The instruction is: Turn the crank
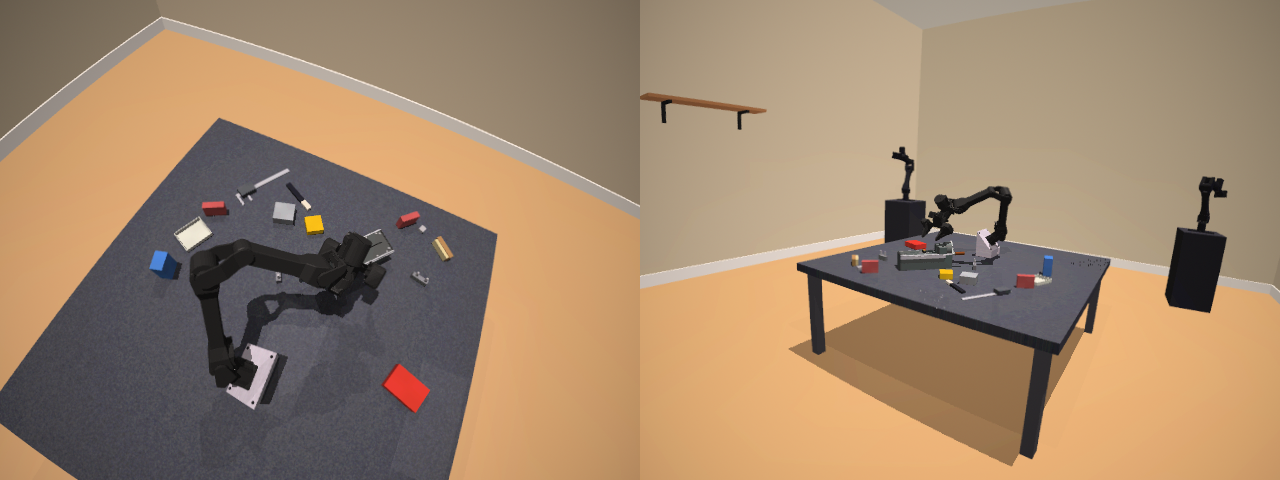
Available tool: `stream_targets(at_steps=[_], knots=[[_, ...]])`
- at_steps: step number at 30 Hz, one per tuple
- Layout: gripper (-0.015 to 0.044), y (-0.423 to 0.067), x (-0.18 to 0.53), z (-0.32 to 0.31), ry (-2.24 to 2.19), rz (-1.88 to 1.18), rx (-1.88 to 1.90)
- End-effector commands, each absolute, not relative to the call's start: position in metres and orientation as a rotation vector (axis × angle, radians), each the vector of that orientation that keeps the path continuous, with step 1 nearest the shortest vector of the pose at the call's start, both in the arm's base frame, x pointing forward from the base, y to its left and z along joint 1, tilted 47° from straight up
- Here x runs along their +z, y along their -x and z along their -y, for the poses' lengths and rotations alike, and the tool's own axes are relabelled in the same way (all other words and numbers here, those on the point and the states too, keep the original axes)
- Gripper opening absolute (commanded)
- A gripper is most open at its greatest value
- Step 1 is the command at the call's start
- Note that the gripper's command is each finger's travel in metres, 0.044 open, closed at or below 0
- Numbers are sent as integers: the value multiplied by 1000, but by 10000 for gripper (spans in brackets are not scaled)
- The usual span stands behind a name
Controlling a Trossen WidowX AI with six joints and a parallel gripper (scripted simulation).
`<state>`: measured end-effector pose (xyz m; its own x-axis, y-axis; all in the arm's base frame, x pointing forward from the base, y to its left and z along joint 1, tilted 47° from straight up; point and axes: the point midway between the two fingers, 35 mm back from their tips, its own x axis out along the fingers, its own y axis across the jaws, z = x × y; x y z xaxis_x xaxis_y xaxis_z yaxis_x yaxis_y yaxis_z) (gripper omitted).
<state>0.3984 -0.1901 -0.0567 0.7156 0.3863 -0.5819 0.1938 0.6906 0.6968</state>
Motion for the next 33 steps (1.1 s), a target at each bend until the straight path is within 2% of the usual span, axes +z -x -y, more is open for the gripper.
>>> stream_targets(at_steps=[1, 10, 33], knots=[[440, -399, -50, 199, -822, -789, 117], [440, -395, -17, 231, -822, -791, 117], [440, -357, 61, 156, -1004, -963, -258]])
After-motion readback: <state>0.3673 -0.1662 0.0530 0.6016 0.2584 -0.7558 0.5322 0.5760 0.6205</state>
